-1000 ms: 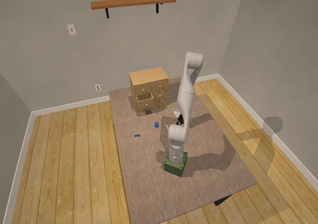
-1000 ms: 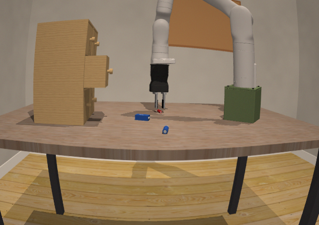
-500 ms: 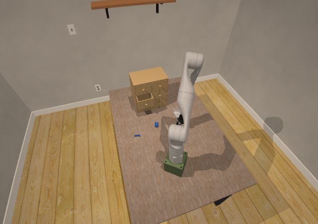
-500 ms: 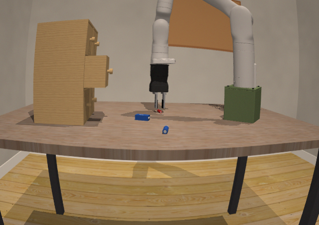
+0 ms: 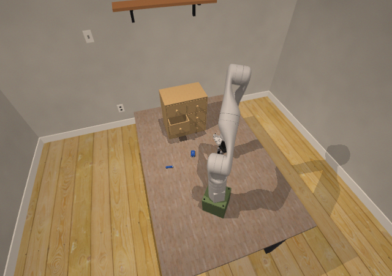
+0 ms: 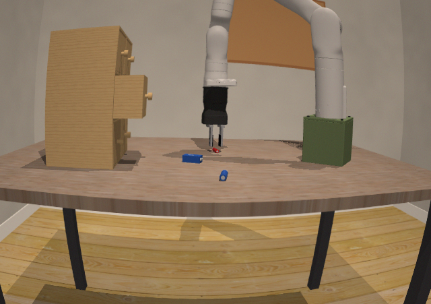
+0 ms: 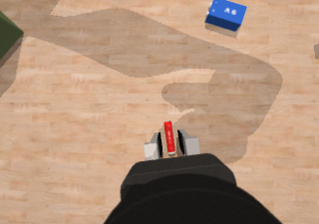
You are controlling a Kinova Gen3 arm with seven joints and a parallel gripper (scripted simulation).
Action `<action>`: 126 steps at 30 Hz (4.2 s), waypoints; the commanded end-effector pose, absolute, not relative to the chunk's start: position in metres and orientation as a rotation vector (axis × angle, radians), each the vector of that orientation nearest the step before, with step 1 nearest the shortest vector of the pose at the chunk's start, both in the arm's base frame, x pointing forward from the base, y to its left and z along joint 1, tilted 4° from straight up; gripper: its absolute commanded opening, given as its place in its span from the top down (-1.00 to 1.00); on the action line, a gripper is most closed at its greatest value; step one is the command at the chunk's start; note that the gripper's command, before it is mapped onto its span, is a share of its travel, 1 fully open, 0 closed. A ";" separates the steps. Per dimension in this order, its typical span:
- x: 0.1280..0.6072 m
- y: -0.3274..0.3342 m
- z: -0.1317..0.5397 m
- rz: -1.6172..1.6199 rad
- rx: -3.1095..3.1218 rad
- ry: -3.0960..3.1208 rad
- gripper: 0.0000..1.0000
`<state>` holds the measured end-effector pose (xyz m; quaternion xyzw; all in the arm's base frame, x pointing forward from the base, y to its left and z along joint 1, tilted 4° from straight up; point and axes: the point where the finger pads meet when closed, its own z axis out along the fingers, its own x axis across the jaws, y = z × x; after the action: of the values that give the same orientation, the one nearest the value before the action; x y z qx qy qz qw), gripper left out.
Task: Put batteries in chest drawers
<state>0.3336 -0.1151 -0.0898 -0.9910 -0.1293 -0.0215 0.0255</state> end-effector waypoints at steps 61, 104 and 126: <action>0.335 -0.114 -0.106 -0.068 -3.065 -0.400 0.51; 0.336 -0.112 -0.006 -0.070 -3.051 -0.490 0.51; 0.393 0.038 0.003 -0.094 -2.399 -1.980 0.51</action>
<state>0.3873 0.0106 0.0032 -0.8034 -0.5946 -0.0293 0.0130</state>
